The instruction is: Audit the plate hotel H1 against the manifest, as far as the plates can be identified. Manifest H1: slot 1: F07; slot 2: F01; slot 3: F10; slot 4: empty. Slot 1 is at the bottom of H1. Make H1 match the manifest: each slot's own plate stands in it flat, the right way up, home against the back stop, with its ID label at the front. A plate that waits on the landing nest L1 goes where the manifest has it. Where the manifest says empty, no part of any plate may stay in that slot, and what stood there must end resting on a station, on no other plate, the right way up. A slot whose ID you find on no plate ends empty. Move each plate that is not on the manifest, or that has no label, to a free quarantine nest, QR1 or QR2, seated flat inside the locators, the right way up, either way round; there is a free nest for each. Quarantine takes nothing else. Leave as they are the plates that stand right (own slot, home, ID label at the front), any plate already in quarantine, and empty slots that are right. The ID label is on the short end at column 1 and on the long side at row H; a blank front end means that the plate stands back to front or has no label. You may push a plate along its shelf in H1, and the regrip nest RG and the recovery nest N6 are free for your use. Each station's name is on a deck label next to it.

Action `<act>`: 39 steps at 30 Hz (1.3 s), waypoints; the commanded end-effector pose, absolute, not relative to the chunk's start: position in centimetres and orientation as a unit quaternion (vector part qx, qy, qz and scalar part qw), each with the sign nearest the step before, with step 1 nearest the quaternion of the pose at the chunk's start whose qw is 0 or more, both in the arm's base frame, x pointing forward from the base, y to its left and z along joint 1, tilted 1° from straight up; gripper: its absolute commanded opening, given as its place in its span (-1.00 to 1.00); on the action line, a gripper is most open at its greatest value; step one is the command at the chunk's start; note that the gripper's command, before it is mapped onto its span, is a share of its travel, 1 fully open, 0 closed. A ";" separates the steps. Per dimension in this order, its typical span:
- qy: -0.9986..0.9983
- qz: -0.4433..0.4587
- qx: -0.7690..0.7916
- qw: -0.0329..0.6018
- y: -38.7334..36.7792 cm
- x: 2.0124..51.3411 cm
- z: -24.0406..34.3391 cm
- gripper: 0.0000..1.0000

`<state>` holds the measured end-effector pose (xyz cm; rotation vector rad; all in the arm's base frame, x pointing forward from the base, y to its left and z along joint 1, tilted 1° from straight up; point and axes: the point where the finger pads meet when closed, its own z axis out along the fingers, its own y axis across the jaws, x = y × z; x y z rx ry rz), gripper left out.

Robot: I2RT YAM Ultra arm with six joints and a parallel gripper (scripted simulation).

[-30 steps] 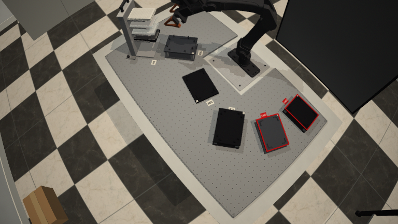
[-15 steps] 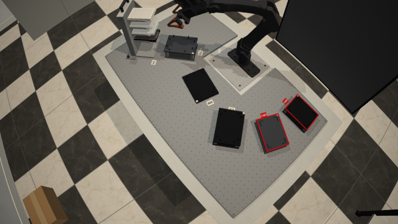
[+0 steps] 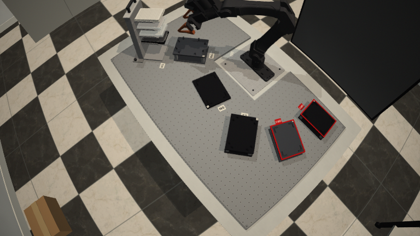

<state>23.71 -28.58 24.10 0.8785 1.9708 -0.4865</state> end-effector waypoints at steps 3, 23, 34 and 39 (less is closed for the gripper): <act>0.782 -0.212 0.347 0.473 -28.9 23.6 25.1 1.00; 0.777 -0.213 0.342 0.483 -30.8 26.0 25.0 1.00; 0.773 -0.217 0.341 0.490 -31.3 26.4 25.3 1.00; 0.774 -0.216 0.342 0.488 -31.3 26.4 25.2 1.00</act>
